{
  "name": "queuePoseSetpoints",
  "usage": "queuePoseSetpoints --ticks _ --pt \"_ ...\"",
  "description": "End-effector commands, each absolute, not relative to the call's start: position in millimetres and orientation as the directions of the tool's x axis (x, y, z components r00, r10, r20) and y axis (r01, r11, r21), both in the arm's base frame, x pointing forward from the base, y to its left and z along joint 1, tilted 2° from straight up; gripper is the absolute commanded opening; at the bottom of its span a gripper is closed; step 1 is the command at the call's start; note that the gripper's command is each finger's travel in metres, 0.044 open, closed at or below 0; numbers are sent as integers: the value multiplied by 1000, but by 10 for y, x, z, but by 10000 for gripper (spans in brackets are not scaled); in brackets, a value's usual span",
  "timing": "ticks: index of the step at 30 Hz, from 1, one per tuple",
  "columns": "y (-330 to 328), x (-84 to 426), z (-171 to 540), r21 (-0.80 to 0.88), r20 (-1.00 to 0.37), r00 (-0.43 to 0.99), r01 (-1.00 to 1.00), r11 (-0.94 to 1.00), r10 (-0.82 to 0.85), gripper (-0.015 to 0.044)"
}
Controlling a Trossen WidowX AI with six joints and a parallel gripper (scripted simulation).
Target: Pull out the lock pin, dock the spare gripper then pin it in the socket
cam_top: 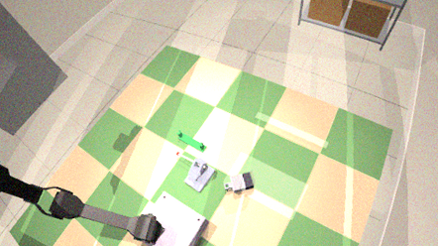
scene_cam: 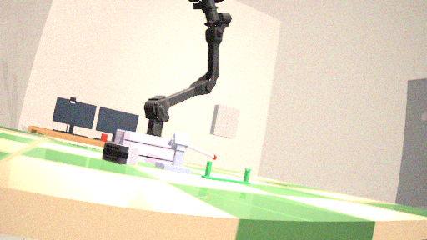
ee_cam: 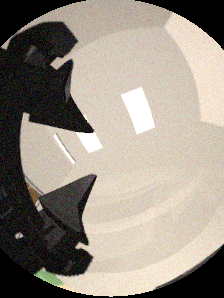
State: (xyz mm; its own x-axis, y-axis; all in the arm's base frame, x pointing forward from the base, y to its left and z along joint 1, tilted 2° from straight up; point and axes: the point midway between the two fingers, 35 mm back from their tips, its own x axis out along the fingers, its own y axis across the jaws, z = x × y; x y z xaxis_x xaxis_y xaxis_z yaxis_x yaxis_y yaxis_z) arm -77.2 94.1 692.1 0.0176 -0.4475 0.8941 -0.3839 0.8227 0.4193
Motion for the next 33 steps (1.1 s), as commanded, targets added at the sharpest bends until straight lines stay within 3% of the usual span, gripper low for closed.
queuePoseSetpoints --ticks 1,17,33 --pt "531 -593 6909 521 849 92 -314 794 -520 300" --pt "-511 121 6668 719 655 354 -21 694 -668 300" --pt "-1144 1058 6160 689 394 612 296 661 -685 300"
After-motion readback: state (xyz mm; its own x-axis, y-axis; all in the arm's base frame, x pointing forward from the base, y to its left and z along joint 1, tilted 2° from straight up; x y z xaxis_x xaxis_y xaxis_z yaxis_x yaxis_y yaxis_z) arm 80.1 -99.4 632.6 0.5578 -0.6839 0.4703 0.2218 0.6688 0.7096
